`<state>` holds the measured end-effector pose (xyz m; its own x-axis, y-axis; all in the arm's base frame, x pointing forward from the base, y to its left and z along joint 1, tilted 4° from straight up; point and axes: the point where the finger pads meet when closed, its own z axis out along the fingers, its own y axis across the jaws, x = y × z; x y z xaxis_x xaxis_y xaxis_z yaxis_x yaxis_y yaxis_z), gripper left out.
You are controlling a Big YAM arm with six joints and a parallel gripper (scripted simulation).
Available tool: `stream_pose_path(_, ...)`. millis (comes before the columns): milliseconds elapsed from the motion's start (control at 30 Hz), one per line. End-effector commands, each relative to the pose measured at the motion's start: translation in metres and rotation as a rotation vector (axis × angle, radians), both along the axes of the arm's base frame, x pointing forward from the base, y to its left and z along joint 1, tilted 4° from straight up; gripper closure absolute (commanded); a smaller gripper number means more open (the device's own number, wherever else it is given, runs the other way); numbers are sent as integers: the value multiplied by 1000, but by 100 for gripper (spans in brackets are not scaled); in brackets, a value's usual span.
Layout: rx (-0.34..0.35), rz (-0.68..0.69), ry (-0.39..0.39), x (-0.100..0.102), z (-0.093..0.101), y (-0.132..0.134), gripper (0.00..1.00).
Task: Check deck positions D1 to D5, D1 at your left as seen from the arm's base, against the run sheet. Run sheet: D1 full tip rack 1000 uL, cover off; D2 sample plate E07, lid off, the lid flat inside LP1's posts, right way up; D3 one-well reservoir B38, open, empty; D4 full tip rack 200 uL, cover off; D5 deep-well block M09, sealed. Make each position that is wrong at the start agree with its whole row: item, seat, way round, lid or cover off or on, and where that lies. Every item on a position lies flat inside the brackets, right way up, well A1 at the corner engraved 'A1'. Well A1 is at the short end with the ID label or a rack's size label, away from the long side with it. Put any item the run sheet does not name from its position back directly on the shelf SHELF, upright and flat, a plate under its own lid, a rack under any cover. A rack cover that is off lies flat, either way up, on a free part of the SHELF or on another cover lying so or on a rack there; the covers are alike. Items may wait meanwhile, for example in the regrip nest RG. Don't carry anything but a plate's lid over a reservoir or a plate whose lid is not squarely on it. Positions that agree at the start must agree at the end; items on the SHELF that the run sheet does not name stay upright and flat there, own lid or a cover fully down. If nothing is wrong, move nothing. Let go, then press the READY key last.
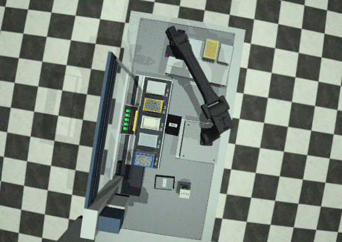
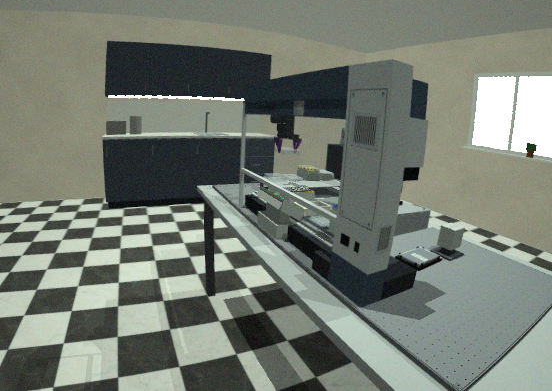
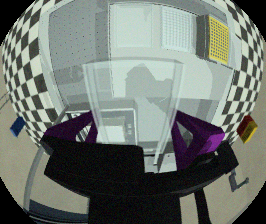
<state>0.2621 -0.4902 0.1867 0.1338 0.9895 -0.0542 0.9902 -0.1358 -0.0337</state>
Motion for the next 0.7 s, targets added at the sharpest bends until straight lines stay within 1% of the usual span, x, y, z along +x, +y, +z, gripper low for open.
stream_pose_path(0, -14, 4, -9, 1, -5, -7, 100)
stream_pose_path(300, -14, 1, -9, -2, -20, -10, 100)
stream_pose_path(367, -14, 1, -9, -2, -20, -10, 100)
stream_pose_path(400, -47, 3, -27, 3, -4, -13, 100)
stream_pose_path(433, -26, 3, -15, -1, -16, -9, 100)
stream_pose_path(533, -14, 0, -9, -2, -28, -10, 100)
stream_pose_path(667, -14, -2, -9, -4, -35, -11, 100)
